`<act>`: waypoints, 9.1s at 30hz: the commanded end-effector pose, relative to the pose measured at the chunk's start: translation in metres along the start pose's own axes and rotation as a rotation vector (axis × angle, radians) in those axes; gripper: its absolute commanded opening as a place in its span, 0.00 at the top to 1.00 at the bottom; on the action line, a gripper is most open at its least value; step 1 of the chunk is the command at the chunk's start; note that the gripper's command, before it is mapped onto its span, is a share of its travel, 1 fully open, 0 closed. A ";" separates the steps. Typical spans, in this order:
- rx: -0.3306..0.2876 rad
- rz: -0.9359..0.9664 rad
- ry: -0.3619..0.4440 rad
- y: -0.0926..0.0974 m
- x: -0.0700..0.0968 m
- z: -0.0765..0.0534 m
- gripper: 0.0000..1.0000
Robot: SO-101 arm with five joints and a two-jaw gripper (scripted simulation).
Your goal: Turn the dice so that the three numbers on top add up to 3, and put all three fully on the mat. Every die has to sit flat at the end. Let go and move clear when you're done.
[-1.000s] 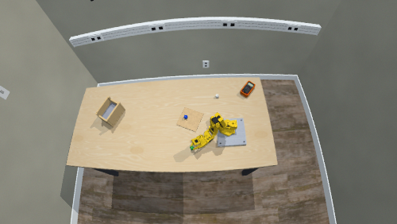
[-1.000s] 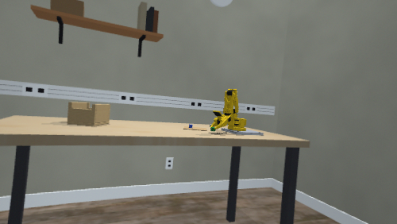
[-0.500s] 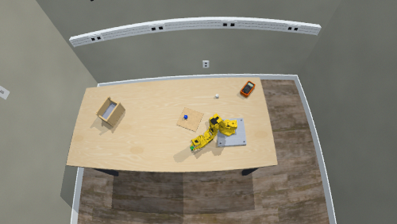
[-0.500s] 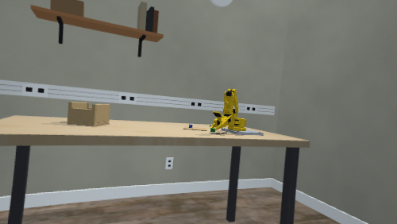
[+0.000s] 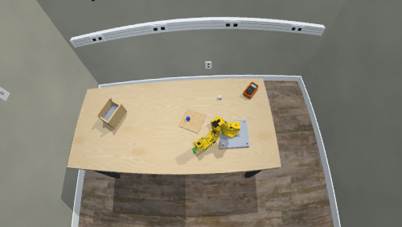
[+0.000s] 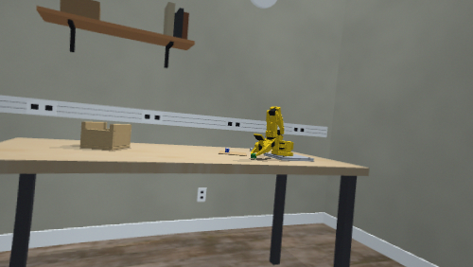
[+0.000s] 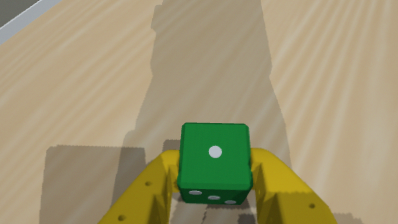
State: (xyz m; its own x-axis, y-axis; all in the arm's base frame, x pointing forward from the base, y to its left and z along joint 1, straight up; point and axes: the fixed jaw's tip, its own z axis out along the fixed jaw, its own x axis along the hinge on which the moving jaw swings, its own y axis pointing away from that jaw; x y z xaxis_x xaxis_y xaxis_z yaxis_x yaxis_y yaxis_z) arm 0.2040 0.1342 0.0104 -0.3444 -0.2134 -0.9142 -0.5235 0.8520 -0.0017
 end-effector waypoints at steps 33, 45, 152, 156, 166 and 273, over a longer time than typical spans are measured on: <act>-0.006 -0.011 -0.017 0.002 0.004 0.004 1.00; -0.006 -0.011 -0.017 0.002 0.004 0.004 1.00; -0.007 -0.011 -0.035 0.002 -0.045 -0.015 0.71; -0.006 -0.011 -0.099 0.002 -0.059 -0.017 0.71; -0.005 -0.010 -0.329 0.002 -0.108 -0.034 0.71; -0.024 0.007 0.714 0.014 -0.124 -0.039 0.72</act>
State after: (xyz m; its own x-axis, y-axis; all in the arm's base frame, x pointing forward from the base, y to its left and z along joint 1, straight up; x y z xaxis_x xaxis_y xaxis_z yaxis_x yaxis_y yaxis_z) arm 0.2093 0.1522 0.1451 -0.7553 -0.4717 -0.4549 -0.5364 0.8438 0.0157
